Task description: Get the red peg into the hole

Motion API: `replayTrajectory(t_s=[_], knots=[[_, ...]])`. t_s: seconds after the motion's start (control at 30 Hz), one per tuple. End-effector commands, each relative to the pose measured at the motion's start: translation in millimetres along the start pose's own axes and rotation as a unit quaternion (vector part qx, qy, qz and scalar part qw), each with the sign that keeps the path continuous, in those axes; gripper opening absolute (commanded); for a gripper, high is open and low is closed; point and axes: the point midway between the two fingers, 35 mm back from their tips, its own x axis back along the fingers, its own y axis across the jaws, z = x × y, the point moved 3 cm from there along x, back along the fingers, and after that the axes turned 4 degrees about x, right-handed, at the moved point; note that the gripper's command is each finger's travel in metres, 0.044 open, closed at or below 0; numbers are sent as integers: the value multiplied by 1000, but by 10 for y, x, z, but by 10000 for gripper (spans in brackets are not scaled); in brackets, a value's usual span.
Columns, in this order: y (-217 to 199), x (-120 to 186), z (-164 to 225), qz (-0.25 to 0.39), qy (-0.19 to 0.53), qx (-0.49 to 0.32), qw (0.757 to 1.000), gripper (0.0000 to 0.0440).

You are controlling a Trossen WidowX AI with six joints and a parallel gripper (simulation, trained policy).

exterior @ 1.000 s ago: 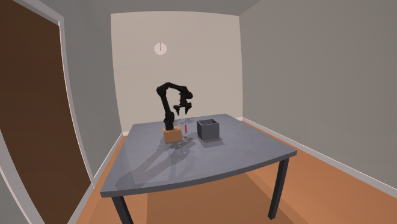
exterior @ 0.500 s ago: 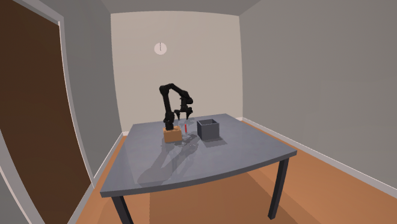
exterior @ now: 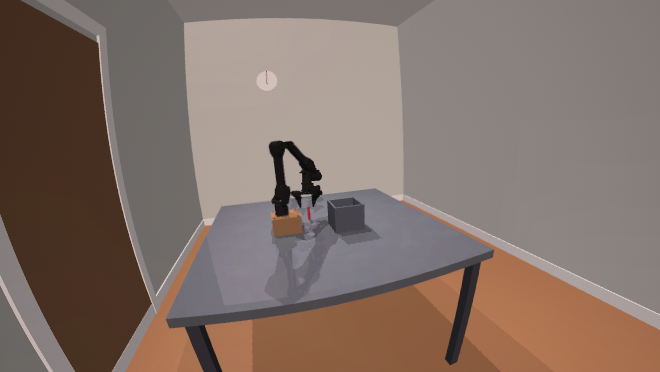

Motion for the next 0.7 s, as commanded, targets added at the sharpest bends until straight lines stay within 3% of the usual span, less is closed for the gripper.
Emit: replayTrajectory(t_s=[0.0,0.23,0.33,0.67], knots=[[-4,-125,-18,1,-9,-8,1000,415],[5,-317,-27,-4,-17,-19,1000,393],[21,-380,-22,-7,-18,-22,1000,364],[162,-542,56,-21,-7,-7,1000,114]])
